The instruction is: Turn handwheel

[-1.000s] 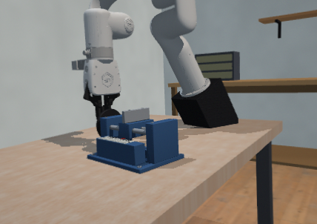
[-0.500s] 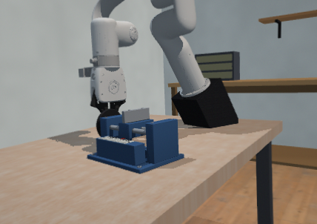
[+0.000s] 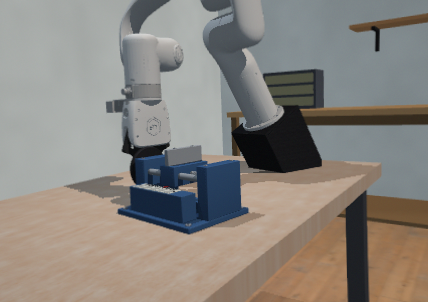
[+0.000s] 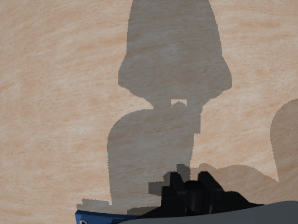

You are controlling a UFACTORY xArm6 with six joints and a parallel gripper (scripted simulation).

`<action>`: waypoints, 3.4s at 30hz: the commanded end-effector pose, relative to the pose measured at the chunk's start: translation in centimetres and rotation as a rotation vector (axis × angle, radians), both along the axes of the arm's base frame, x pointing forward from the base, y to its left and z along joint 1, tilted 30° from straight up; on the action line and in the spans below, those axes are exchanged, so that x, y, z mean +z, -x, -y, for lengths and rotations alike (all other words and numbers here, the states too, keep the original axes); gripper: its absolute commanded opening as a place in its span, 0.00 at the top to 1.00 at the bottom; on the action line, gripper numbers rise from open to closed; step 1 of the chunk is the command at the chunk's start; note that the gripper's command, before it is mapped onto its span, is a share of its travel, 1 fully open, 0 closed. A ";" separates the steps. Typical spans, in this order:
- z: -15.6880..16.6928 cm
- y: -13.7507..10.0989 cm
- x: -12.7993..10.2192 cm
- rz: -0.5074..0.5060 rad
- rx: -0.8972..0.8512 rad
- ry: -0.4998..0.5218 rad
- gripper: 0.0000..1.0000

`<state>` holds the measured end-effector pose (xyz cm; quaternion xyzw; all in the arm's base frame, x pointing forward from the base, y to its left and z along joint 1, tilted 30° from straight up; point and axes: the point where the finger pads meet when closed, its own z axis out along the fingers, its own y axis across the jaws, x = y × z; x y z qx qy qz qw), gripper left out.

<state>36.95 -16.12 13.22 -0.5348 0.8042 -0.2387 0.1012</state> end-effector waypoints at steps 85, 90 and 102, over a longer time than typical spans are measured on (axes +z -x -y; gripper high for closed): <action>-0.7 0.5 4.1 0.002 -0.001 0.003 0.94; -0.7 0.8 3.5 0.002 -0.001 0.003 0.94; -0.6 0.9 1.7 0.002 -0.001 0.003 0.94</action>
